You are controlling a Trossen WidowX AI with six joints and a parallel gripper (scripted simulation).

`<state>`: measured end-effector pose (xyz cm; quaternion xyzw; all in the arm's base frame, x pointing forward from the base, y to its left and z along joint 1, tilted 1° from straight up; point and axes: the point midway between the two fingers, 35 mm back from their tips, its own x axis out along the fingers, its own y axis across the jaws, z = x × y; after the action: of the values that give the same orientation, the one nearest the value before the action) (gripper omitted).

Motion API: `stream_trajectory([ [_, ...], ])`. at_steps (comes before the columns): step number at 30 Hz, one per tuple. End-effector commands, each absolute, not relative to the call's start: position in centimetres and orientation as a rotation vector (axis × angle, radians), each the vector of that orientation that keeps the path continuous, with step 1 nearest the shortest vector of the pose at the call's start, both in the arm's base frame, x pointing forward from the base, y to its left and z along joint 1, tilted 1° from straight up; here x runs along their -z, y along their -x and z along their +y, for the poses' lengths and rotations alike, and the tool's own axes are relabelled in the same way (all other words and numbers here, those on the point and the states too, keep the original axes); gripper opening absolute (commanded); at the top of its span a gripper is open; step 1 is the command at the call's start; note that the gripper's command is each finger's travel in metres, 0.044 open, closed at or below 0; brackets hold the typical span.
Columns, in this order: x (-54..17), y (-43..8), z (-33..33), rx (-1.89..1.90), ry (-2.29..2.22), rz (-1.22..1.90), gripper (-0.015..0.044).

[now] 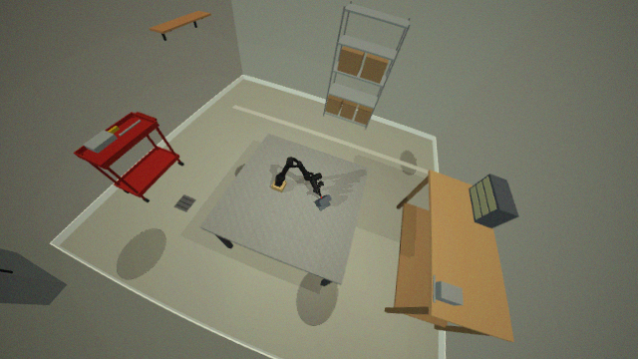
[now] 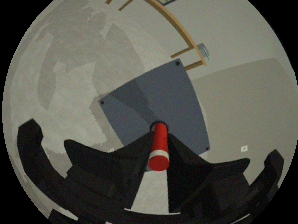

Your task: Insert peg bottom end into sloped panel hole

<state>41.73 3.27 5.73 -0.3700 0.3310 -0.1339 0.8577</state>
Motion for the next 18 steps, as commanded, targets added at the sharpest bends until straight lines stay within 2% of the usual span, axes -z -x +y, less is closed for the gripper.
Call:
stream_trajectory([
  [1,-5.38,-41.93,3.22,0.276,0.783,0.699,0.0000],
  [16,-5.55,-41.93,3.15,0.284,0.777,0.694,0.0000],
  [18,-5.55,-41.93,3.15,0.284,0.777,0.694,0.0053],
])
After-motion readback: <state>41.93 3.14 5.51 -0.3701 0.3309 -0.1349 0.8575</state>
